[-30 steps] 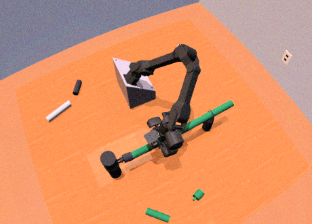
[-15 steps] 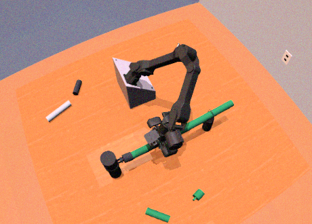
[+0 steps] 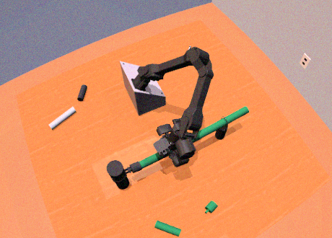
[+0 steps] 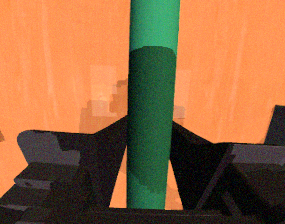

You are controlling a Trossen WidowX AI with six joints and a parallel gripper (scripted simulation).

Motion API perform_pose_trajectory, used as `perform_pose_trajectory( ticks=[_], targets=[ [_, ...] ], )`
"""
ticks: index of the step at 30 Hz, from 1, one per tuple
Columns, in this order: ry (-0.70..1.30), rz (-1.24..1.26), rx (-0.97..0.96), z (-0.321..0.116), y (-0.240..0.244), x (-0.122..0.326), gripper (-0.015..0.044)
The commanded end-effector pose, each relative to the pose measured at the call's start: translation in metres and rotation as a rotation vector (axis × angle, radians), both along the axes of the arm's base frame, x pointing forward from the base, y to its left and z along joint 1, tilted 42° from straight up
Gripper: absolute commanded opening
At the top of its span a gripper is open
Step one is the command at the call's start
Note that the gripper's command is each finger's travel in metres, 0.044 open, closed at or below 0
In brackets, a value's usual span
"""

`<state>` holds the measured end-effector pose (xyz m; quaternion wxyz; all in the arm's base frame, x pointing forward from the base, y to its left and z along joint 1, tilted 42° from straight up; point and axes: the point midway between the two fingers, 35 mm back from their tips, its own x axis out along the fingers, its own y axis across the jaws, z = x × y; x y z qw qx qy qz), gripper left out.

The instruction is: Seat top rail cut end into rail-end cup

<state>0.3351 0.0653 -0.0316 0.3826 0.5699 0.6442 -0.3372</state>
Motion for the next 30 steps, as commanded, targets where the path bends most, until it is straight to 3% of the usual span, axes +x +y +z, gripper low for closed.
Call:
perform_pose_trajectory(
  ticks=[1, 30],
  targets=[
    [-0.005, -0.003, -0.010, 0.0018, -0.0044, 0.0009, 0.0000],
    [-0.006, -0.003, -0.013, 0.0030, -0.0079, 0.0017, 0.0000]
  ],
)
